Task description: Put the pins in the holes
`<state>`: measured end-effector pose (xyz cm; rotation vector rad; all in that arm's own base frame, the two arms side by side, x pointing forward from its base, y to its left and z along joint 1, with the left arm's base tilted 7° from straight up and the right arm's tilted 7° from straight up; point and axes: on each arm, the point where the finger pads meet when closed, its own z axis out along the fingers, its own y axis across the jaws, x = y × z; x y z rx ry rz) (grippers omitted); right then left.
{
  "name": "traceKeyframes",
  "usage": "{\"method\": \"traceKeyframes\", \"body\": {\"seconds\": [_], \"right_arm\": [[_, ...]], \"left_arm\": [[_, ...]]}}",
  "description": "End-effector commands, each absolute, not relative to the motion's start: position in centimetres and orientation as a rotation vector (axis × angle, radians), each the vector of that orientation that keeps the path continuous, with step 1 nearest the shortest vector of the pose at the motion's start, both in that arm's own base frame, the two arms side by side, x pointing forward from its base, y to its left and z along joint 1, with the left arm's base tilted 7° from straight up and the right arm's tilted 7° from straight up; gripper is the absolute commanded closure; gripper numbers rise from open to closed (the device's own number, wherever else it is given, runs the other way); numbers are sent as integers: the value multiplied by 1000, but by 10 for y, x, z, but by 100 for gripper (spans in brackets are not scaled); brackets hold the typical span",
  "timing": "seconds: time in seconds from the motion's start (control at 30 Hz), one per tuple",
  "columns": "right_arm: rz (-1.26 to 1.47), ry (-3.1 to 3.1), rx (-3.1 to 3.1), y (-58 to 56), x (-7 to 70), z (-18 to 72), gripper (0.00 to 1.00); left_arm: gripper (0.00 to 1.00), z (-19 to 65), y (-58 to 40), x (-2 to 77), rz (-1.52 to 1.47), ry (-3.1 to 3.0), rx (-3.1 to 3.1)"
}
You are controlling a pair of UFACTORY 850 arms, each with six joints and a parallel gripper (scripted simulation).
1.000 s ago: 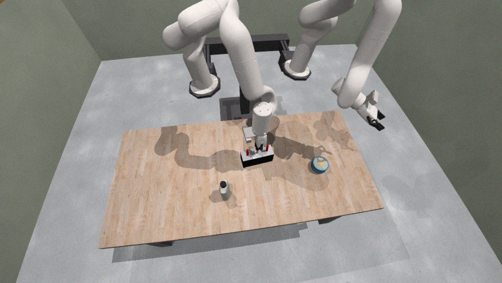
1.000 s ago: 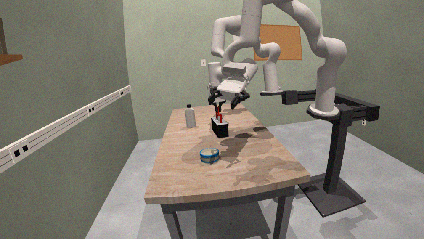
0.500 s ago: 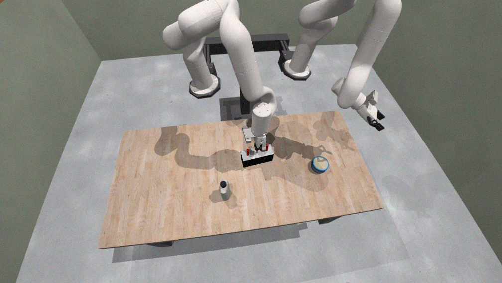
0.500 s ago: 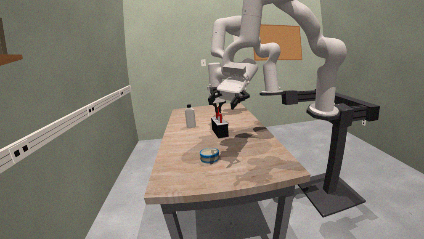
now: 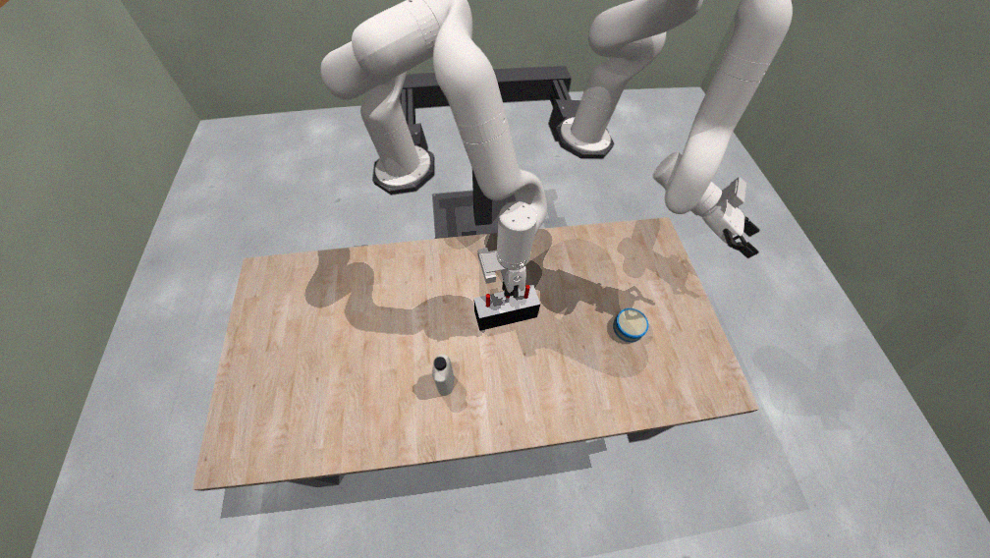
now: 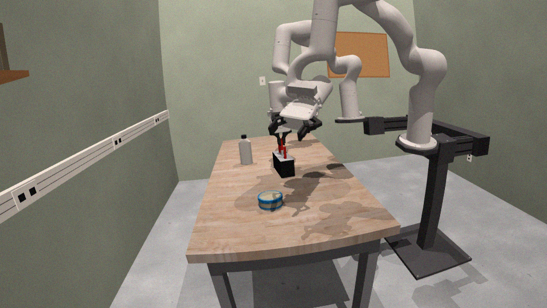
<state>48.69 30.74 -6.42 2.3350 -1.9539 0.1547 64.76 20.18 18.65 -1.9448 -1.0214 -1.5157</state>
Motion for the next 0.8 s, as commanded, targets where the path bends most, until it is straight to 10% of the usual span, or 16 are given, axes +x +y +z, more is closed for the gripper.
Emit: {"method": "traceKeyframes", "body": {"seconds": [0.0,0.77], "right_arm": [[156,-1956,2337,308,488,-63,100],[153,-1956,2337,307,488,-67,100]], "left_arm": [[0,188,202,648,-1518,-1022,-1943],[0,188,202,648,-1518,-1022,-1943]]}}
